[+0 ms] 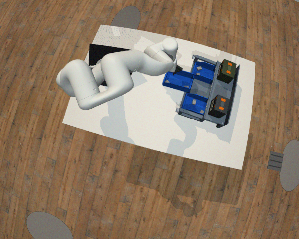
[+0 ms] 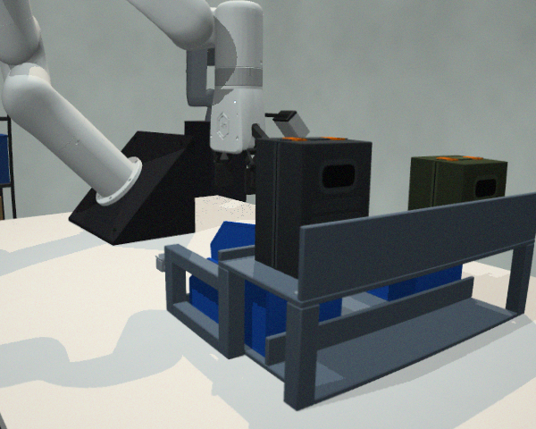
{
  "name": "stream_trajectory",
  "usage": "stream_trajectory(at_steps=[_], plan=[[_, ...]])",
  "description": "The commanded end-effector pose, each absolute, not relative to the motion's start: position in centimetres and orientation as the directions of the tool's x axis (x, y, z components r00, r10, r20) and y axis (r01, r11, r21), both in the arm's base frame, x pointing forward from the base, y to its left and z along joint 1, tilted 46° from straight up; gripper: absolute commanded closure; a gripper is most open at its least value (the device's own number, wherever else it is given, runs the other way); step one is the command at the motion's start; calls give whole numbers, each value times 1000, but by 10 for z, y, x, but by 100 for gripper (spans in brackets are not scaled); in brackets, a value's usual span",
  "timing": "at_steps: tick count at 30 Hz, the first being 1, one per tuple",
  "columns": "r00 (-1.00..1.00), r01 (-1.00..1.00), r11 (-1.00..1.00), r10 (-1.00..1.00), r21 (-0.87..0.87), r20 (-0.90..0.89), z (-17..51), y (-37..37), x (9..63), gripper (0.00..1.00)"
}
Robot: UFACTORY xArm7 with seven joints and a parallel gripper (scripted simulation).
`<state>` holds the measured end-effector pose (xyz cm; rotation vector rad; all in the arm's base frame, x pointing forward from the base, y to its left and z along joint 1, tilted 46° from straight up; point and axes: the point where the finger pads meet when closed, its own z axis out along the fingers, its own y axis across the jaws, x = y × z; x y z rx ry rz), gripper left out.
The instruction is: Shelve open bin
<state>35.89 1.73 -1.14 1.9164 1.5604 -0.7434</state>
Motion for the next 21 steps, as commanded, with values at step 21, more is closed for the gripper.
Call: stream_trajectory(at_steps=[21], plan=[[170, 984, -81, 676, 157, -717, -68, -40, 349, 0]])
